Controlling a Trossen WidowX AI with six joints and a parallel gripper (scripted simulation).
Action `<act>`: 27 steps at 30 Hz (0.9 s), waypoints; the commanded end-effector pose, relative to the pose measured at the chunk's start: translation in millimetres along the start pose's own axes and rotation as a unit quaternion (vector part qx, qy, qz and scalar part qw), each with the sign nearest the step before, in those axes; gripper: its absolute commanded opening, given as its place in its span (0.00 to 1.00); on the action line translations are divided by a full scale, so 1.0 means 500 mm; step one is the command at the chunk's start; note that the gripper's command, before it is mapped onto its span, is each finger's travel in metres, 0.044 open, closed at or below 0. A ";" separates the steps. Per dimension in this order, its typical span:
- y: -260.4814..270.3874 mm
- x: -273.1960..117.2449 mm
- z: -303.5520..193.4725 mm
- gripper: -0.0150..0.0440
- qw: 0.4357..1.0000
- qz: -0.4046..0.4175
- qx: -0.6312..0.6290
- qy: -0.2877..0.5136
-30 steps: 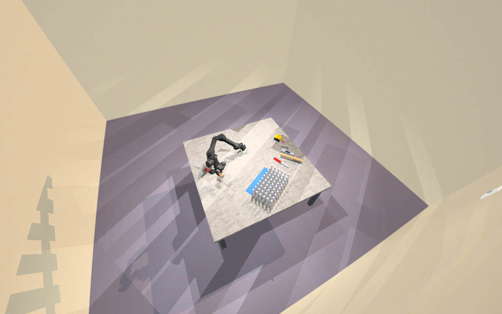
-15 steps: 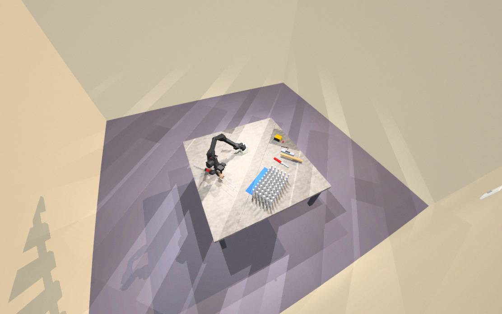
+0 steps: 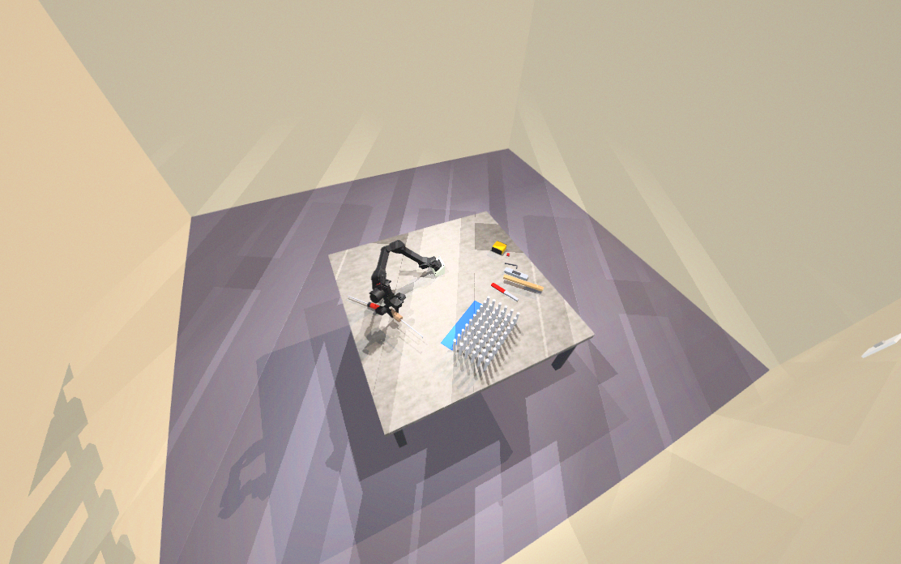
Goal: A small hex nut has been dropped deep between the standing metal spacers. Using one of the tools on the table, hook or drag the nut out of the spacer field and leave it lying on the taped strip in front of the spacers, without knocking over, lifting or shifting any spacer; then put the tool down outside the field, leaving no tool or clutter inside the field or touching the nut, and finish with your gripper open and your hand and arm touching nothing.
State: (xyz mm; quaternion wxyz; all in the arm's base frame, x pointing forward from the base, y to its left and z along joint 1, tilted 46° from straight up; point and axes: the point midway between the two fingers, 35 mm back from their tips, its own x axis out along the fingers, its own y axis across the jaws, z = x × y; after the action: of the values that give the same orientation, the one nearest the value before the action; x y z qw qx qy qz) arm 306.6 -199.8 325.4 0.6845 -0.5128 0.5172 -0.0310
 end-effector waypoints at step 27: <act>0.010 0.035 -0.019 0.25 1.000 -0.002 -0.002 -0.003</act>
State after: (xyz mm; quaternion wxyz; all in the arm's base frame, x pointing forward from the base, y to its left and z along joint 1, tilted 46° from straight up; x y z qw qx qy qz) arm 305.3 -213.5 312.4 0.6839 -0.5141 0.5166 -0.0321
